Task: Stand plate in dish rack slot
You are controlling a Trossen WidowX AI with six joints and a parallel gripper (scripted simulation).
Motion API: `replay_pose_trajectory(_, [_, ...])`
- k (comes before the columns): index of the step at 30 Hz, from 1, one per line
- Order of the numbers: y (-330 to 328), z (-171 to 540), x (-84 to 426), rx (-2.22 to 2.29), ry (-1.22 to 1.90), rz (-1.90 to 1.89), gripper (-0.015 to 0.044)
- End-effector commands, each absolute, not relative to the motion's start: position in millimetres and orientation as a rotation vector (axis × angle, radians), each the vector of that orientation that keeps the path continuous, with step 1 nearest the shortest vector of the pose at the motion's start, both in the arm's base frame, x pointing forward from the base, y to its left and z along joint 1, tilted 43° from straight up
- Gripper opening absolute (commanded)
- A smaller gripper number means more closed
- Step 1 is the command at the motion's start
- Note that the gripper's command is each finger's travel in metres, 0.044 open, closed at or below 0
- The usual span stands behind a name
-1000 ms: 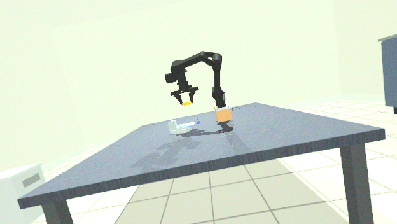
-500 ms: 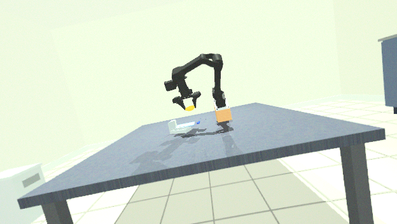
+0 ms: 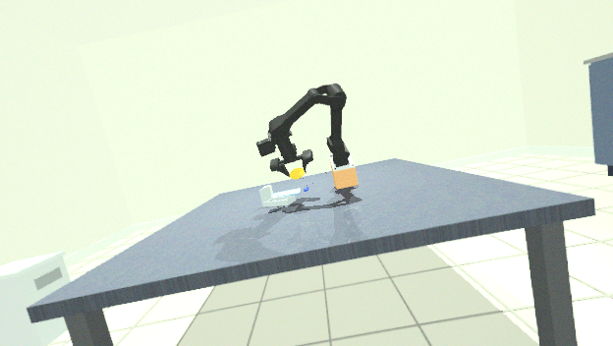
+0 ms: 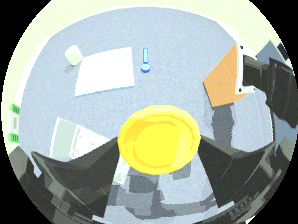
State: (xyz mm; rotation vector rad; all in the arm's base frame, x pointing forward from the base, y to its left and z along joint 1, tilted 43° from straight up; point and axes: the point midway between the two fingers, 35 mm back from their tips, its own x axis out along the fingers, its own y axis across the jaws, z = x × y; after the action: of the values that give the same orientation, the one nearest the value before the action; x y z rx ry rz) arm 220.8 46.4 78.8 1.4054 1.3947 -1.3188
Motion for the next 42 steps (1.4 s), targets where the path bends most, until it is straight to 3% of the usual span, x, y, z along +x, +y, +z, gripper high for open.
replay_pose_trajectory(1, [47, 70, 220, 1.321, 1.334, -1.309, 0.0])
replay_pose_trajectory(42, [85, 38, 233, 0.813, 0.678, -0.887, 0.0])
